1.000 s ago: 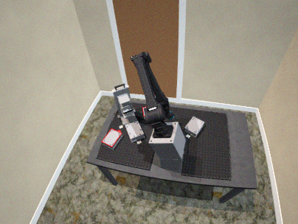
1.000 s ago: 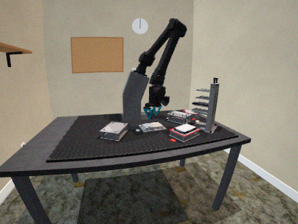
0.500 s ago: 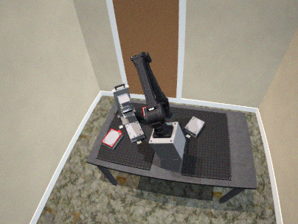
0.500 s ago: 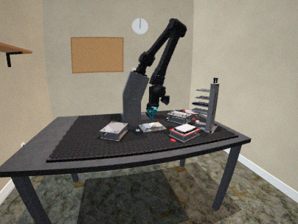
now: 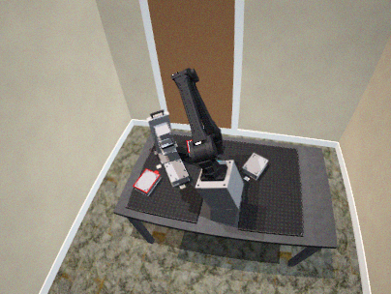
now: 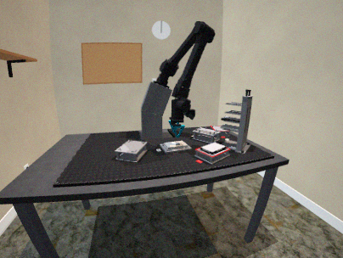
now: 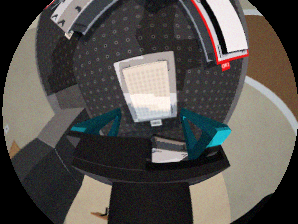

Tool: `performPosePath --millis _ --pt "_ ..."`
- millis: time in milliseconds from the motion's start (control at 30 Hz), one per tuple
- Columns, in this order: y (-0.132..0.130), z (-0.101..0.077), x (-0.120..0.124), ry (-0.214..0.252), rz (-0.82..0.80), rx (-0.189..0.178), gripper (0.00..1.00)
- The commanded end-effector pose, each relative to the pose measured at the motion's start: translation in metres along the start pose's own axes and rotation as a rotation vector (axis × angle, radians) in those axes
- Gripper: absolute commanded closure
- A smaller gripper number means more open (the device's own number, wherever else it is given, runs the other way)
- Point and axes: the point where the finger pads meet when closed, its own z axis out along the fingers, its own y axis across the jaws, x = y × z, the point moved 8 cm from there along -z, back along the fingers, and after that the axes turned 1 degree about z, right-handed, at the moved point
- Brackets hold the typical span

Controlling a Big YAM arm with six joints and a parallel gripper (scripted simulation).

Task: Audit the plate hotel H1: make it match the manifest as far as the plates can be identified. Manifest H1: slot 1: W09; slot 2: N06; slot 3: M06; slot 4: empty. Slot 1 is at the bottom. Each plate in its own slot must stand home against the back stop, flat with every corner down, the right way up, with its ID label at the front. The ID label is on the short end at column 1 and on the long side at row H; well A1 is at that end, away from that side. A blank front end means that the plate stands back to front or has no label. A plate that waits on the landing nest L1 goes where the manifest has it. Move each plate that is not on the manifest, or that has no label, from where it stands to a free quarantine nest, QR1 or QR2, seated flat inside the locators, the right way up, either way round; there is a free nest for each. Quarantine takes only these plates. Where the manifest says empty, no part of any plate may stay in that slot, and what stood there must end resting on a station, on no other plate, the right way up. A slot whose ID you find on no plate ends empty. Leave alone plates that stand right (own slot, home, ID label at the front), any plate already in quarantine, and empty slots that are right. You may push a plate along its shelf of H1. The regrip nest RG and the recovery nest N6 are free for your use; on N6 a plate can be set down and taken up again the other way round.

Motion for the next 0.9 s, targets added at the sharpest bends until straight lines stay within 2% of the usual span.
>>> performPosePath --millis 0,133,200,500,533,567,600,867 --pt "0.005 -0.002 0.003 0.001 -0.103 -0.013 0.0" --pt "0.005 -0.002 0.003 0.0 -0.18 -0.013 0.0" --pt "0.002 0.006 -0.001 -0.004 -0.199 -0.002 0.0" --pt "0.0 0.015 0.0 -0.003 -0.194 0.003 0.0" --pt "-0.007 0.01 -0.006 -0.01 -0.193 0.026 0.0" --pt "0.0 0.017 -0.003 -0.005 -0.184 0.004 0.0" --pt "0.001 0.02 -0.002 -0.003 -0.181 0.0 0.0" --pt "0.001 0.03 -0.002 -0.003 -0.181 -0.001 0.0"
